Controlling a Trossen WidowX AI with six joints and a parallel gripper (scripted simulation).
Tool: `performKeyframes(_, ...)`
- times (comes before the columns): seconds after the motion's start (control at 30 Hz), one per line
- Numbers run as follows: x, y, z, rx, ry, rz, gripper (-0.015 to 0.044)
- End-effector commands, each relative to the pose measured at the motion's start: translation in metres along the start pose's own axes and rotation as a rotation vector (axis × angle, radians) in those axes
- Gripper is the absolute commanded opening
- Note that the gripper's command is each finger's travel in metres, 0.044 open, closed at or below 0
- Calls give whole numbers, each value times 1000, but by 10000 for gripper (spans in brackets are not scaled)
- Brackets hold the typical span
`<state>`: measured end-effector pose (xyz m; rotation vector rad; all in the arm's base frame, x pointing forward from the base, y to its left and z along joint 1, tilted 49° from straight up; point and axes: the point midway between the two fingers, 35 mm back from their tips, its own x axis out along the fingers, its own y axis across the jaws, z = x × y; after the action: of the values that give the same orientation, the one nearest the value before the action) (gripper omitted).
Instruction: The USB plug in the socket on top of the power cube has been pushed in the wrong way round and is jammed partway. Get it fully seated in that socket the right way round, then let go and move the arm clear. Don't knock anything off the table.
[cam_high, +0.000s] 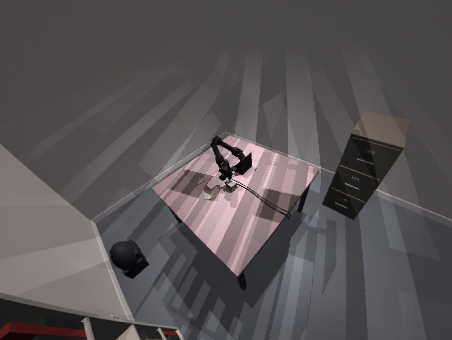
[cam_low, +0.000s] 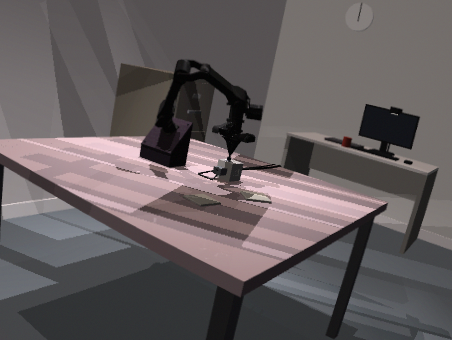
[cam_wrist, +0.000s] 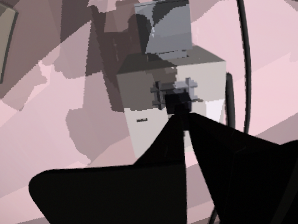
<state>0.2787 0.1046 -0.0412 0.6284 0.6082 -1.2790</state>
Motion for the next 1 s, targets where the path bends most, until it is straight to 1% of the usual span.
performKeyframes(0.0,1,0,0,-3,-2,3,0)
performKeyframes(0.97,4,0,1,-3,-3,3,0)
